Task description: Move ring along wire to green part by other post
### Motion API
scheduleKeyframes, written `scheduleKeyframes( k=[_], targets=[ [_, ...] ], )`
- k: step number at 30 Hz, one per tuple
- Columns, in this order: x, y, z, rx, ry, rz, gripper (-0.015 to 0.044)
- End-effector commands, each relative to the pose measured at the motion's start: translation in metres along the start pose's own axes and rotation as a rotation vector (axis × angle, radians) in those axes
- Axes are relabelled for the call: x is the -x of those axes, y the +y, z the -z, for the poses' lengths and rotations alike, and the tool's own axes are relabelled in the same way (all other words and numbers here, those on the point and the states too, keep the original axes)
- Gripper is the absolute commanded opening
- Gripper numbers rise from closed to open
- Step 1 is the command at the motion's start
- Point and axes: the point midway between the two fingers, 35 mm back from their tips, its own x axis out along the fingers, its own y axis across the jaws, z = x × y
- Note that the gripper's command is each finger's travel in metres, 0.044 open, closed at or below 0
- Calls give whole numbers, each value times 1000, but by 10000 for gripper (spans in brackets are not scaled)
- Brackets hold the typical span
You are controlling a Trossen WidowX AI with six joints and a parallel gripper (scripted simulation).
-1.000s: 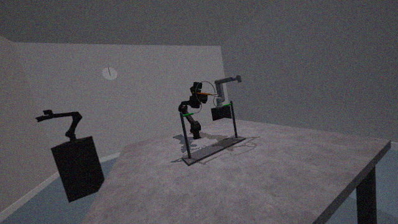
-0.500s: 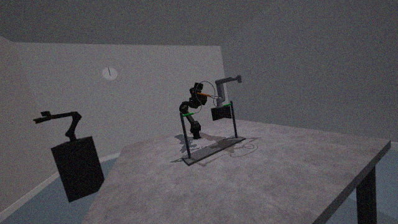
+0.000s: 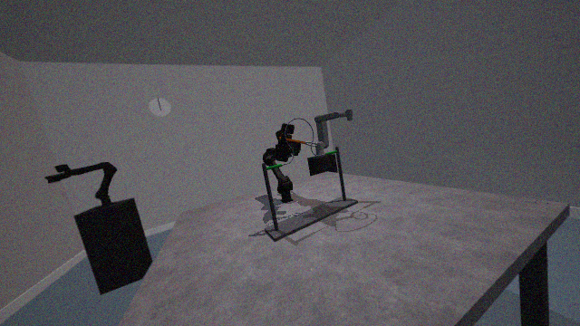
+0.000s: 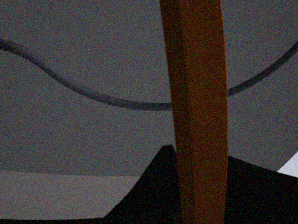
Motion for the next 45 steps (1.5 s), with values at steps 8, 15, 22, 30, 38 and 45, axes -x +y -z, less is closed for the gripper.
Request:
scheduleKeyframes(
  k=[8,15,22,30,38,45],
  targets=[
    [5,30,-2,-145,15,-94,-150],
    [11,54,-7,-279,32,-181,-150],
    [20,77,-16,-421,51,-275,-150],
    [32,101,-30,-588,72,-385,-150],
    [46,120,-48,-756,92,-495,-150],
    [60,133,-67,-903,111,-591,-150]
  ],
)
